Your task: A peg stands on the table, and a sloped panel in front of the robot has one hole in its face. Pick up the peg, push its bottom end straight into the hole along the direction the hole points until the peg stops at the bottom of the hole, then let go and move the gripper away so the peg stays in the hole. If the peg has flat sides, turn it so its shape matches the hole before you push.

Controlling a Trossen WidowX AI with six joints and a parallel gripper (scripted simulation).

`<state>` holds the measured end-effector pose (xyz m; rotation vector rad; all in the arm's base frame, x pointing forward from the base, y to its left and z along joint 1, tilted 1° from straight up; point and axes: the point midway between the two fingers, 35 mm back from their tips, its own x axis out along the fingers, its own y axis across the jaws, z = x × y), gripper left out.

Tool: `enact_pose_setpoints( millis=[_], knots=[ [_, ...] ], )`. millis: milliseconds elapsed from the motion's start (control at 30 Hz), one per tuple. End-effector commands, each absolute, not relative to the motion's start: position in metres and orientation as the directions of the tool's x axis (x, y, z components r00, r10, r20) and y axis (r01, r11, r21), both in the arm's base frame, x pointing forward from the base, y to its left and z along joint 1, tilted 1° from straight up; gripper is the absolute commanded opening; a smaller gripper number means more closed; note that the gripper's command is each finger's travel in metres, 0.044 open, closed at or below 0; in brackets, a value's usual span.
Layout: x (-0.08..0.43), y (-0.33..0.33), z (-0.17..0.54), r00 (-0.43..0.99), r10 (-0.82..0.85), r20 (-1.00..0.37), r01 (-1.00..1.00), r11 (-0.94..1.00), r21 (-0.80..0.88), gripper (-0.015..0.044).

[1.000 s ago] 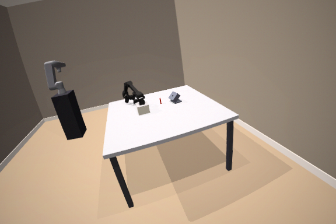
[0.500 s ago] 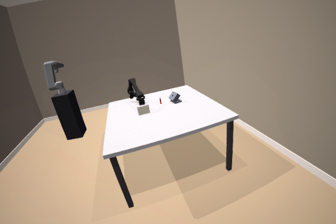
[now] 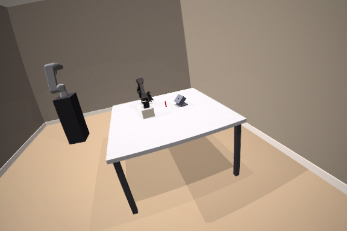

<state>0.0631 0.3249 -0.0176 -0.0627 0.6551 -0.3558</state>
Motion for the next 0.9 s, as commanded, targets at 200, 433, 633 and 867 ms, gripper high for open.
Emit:
enact_pose_setpoints(
  millis=[200,433,633,867],
  knots=[
    [0.093,0.309,-0.011,0.623,-0.416,-0.663,0.289,0.91,-0.299,0.044],
    [0.112,0.297,-0.008,0.54,-0.446,-0.714,0.253,0.895,-0.367,0.044],
    [0.127,0.287,-0.005,0.468,-0.458,-0.756,0.209,0.888,-0.409,0.044],
    [0.144,0.275,-0.001,0.386,-0.457,-0.801,0.146,0.888,-0.437,0.044]
  ],
)
